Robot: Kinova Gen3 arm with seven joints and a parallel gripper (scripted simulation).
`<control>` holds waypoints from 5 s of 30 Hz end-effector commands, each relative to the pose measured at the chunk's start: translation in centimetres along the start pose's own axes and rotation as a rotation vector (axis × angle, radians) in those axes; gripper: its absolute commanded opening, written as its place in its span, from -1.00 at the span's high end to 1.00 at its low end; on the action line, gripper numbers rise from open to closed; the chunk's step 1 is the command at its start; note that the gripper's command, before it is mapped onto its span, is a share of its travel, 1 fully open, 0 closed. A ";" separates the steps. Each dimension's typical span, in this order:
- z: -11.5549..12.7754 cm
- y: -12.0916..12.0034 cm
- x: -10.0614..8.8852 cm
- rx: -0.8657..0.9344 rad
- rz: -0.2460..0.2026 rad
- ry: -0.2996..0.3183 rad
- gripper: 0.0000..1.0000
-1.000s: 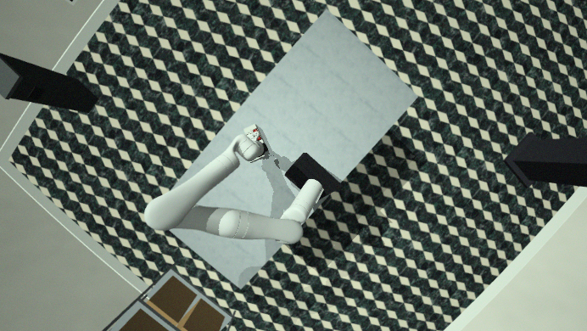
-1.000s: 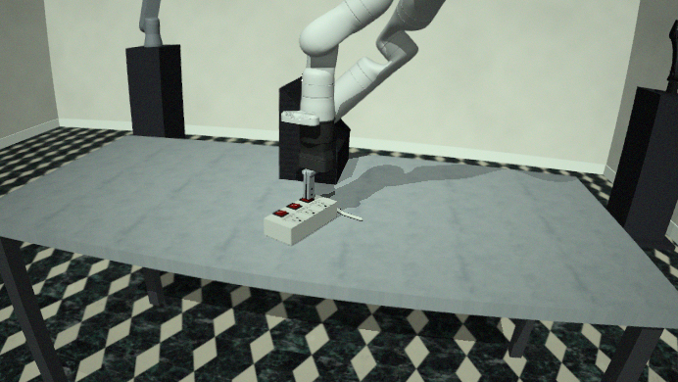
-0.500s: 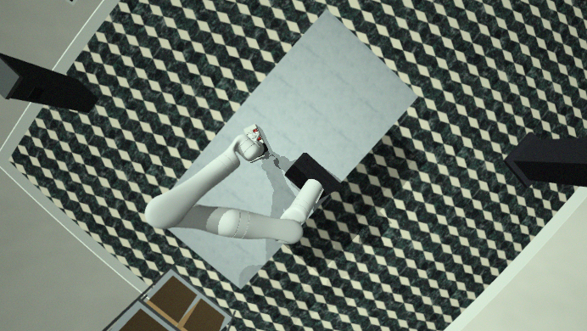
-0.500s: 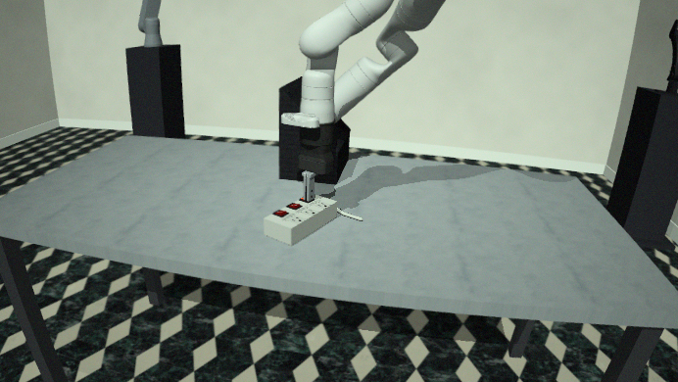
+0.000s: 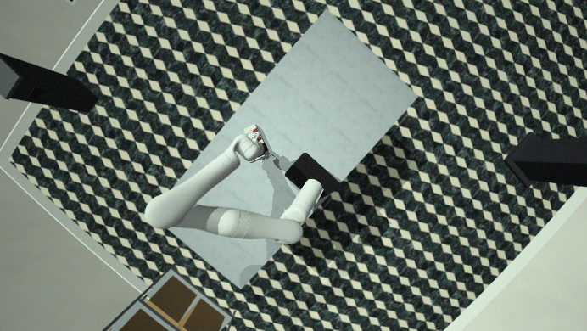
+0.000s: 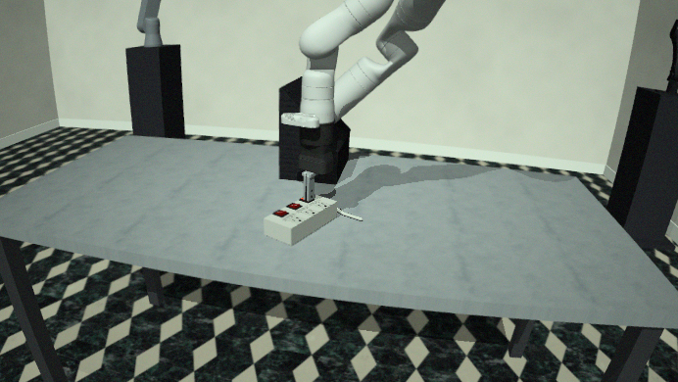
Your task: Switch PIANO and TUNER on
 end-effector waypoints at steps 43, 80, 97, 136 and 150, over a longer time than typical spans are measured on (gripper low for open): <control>0.0 0.0 -0.5 0.000 0.001 0.000 1.00; -0.1 0.0 -3.8 0.000 0.000 0.000 1.00; -4.4 -1.1 -5.2 0.000 0.001 0.000 1.00; -4.4 -1.1 -5.0 0.000 0.001 0.000 1.00; -4.4 -1.1 -3.8 0.000 0.001 0.000 1.00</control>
Point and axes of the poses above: the point where the finger pads meet when closed, its own x axis out along the fingers, its own y axis across the jaws, z = x × y, the point moved 7 cm from there along -x, back along the fingers, and after that the axes turned 14 degrees about x, right-handed, at the moved point
